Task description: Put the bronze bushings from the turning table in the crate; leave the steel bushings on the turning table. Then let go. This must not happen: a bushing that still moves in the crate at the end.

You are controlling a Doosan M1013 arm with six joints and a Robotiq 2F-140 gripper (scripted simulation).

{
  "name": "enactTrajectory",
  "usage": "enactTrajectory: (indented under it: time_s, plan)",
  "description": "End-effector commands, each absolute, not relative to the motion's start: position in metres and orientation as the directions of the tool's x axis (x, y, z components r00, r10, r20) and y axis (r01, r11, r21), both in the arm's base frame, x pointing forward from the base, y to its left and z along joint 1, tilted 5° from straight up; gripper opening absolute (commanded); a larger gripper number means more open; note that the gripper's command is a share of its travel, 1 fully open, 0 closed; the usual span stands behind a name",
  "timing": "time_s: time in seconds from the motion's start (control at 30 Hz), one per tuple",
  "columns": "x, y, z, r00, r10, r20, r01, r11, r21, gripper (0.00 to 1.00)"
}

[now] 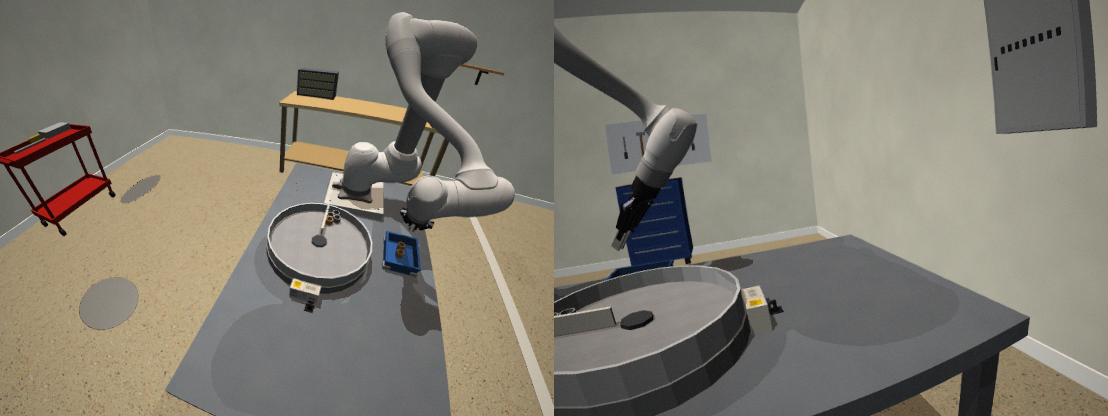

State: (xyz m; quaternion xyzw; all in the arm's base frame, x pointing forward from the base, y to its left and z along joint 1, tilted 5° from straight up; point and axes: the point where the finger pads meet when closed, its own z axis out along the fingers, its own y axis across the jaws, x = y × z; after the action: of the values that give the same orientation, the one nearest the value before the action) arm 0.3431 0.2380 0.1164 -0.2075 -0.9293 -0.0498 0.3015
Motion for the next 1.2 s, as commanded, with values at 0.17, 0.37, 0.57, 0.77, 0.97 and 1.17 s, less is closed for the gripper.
enactTrajectory:
  time_s: [0.17, 0.37, 0.57, 0.77, 0.97, 1.17]
  plan:
    - [0.338, 0.192, 0.119, -0.731, 0.355, 0.582, 0.416, 0.909, -0.033, 0.06]
    - [0.335, 0.133, 0.122, -0.731, 0.356, 0.582, 0.416, 0.909, -0.033, 0.06]
    - [0.332, 0.084, 0.124, -0.731, 0.356, 0.582, 0.416, 0.909, -0.033, 0.06]
    - [0.329, 0.023, 0.128, -0.731, 0.356, 0.582, 0.416, 0.909, -0.033, 0.06]
    - [0.326, -0.036, 0.13, -0.731, 0.356, 0.582, 0.416, 0.909, -0.033, 0.06]
    - [0.324, -0.075, 0.132, -0.731, 0.356, 0.582, 0.416, 0.909, -0.033, 0.06]
